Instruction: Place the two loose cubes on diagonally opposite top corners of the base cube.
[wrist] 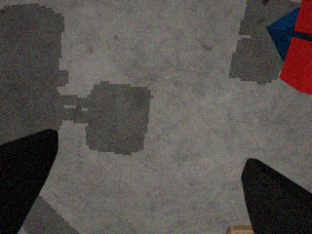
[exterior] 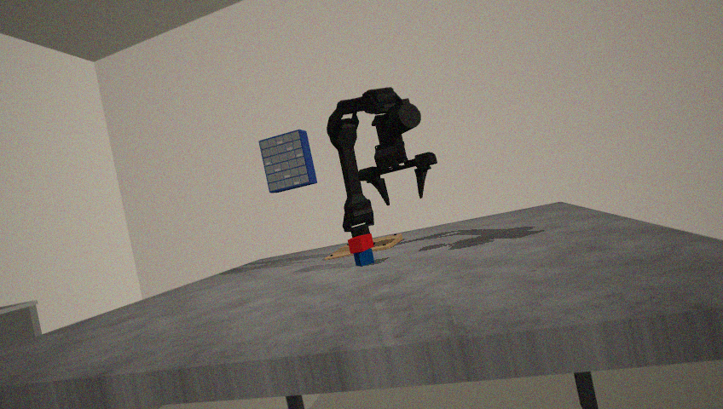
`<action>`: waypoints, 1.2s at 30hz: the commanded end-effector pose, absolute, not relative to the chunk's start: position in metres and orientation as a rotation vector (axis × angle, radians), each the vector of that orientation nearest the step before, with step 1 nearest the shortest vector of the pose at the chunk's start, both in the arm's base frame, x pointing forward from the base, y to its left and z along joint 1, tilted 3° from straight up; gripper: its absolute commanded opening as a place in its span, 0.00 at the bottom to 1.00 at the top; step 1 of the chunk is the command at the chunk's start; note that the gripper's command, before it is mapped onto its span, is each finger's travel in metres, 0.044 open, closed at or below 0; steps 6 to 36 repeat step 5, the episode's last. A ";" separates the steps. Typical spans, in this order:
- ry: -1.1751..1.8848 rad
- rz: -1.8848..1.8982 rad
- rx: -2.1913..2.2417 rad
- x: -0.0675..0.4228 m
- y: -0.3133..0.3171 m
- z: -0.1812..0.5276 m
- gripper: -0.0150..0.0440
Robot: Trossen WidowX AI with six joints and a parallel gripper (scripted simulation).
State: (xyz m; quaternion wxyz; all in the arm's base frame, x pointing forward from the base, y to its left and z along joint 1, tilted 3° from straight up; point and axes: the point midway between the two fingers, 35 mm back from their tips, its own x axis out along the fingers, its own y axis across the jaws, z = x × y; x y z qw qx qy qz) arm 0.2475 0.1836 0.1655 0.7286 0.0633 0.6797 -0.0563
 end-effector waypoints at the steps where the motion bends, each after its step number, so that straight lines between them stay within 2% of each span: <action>1: 1.495 -0.136 0.149 0.249 0.184 0.166 0.93; 36: 1.495 -0.136 0.149 0.249 0.184 0.166 0.93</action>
